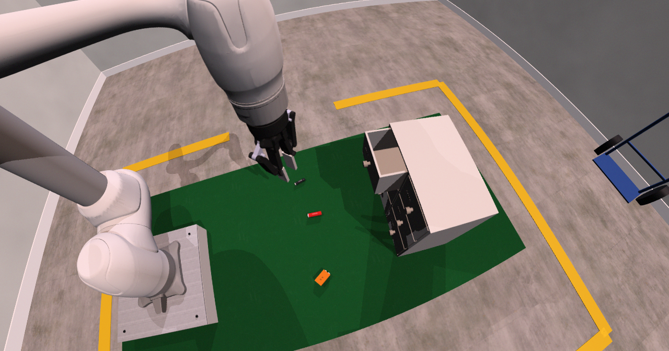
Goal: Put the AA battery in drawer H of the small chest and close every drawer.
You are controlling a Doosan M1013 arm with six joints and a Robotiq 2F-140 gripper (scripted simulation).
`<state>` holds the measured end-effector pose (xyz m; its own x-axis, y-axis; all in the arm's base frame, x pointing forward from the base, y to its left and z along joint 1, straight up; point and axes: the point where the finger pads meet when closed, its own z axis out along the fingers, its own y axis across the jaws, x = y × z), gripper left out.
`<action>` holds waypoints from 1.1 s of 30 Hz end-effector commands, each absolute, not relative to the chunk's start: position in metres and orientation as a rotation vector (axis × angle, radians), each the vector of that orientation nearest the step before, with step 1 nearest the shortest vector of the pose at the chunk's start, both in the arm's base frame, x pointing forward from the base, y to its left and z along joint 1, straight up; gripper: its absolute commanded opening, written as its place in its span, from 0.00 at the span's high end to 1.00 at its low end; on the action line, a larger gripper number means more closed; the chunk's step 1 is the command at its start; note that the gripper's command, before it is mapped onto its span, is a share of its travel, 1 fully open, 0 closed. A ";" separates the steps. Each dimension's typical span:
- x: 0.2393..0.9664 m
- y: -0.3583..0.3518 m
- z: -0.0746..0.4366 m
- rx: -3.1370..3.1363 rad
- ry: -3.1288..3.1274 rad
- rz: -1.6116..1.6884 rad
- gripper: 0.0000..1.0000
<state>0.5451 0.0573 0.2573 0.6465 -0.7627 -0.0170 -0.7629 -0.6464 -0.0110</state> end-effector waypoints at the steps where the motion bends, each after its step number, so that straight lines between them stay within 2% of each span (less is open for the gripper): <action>1: 0.560 0.053 0.211 -2.631 1.699 0.008 0.80; 6: 0.568 0.049 0.170 -2.386 2.019 0.021 0.80; 8: 0.568 0.049 0.170 -2.386 2.019 0.021 0.80; 21: 0.576 0.036 0.062 -1.472 2.744 0.067 0.80; 25: 0.575 0.035 0.052 -1.327 2.816 0.073 0.80; 26: 0.575 0.035 0.049 -1.108 2.909 0.079 0.80; 33: 0.574 0.033 0.036 -0.602 3.053 0.088 0.80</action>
<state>0.5745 0.0336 0.0416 -0.8156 -0.5751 -0.0638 -0.5784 0.8130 0.0671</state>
